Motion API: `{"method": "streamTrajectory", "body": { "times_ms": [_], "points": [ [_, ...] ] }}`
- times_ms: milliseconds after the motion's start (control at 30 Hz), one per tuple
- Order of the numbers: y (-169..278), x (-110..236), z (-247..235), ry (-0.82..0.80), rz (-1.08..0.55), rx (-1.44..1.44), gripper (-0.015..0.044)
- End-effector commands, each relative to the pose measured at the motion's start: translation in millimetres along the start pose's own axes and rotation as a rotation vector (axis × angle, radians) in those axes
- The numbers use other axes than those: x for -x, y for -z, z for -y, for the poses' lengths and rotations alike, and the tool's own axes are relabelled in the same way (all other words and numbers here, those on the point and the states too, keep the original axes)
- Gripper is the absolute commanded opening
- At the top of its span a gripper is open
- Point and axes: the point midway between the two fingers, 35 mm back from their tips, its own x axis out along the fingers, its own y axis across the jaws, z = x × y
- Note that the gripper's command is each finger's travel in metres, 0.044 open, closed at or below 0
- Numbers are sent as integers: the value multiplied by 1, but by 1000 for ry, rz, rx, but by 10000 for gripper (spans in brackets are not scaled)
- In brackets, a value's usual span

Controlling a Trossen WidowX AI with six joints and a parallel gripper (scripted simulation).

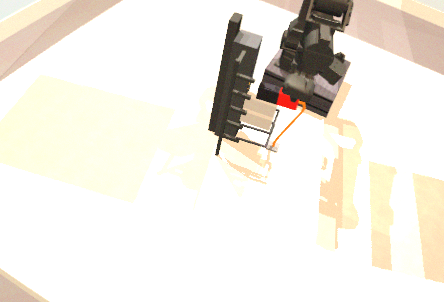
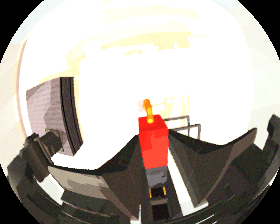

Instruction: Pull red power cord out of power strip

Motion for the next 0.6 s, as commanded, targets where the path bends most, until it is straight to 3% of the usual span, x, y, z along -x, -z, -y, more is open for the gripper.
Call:
{"method": "streamTrajectory", "body": {
  "times_ms": [0,400,567],
  "points": [
    [3,0,0,4,5,-1,131],
    [-16,4,2,4,7,-1,440],
    [-56,12,0,4,11,-1,440]
  ]
}}
